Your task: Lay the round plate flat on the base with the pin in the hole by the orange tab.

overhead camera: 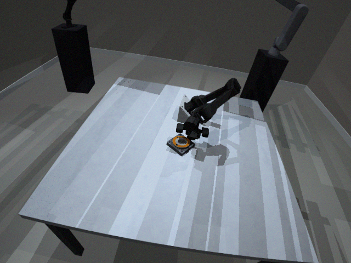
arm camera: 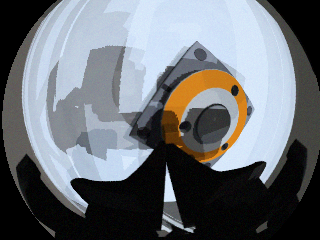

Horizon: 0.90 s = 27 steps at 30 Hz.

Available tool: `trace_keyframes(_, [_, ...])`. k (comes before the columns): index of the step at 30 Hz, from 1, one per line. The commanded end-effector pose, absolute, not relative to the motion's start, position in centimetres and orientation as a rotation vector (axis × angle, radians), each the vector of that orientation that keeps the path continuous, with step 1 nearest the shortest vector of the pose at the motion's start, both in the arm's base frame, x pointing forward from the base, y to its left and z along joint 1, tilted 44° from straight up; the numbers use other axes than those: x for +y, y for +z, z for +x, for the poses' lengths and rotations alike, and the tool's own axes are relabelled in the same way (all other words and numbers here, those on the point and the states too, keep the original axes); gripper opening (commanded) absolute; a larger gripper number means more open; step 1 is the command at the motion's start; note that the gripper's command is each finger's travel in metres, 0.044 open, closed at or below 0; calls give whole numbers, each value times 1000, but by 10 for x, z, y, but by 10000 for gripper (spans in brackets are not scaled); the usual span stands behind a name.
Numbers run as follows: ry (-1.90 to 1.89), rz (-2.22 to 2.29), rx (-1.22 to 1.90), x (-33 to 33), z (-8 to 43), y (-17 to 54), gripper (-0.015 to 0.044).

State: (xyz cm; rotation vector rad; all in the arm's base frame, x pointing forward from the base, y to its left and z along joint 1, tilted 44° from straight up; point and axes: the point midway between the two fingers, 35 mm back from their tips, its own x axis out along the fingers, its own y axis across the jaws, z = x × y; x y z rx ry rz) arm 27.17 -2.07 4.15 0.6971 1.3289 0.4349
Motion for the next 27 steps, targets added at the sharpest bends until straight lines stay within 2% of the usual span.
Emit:
trace_keyframes(1, [433,698,1320,-22,278,45,0])
trace_keyframes(27, [433,697,1319,-30,300,48,0])
